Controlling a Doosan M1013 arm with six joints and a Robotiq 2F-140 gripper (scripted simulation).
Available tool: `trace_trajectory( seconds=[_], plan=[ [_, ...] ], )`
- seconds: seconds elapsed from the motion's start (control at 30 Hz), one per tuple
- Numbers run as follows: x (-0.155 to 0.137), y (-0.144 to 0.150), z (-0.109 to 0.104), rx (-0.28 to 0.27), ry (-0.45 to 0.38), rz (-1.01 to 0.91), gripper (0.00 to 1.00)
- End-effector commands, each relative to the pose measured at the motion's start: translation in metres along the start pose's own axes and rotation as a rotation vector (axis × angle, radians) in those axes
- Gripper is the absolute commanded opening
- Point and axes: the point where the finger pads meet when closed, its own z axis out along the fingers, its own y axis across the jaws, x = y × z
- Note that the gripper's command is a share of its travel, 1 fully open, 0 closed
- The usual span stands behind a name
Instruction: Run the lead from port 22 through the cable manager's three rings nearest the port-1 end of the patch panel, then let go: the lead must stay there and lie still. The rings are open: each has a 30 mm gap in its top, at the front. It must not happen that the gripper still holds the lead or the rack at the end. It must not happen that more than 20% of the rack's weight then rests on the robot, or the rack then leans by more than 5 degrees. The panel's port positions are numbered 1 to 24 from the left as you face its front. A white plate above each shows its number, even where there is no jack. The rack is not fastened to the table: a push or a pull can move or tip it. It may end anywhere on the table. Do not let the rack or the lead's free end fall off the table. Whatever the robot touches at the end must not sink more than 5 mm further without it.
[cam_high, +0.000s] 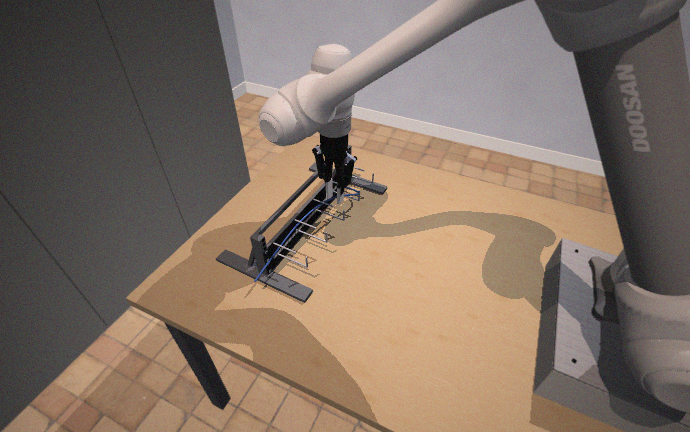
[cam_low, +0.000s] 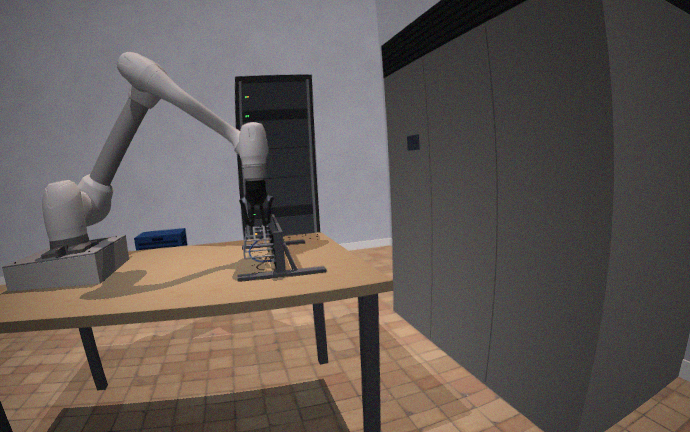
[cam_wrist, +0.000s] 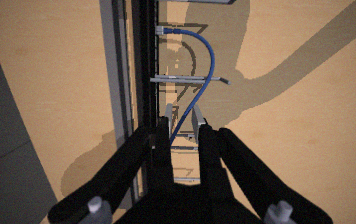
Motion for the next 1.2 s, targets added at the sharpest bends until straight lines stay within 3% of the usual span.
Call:
trace_trajectory(
  seconds=[0.0, 0.43, 0.77, 1.07, 1.1, 1.17],
  plan=[
    [0.000, 0.000, -0.007, 0.001, 0.000, 0.000, 0.20],
    [0.000, 0.000, -0.053, 0.001, 0.000, 0.000, 0.20],
    [0.000, 0.000, -0.071, 0.001, 0.000, 0.000, 0.20],
    [0.000, 0.000, -0.074, 0.001, 0.000, 0.000, 0.20],
    [0.000, 0.000, -0.074, 0.001, 0.000, 0.000, 0.00],
    [0.000, 0.000, -0.074, 0.001, 0.000, 0.000, 0.00]
  ],
)
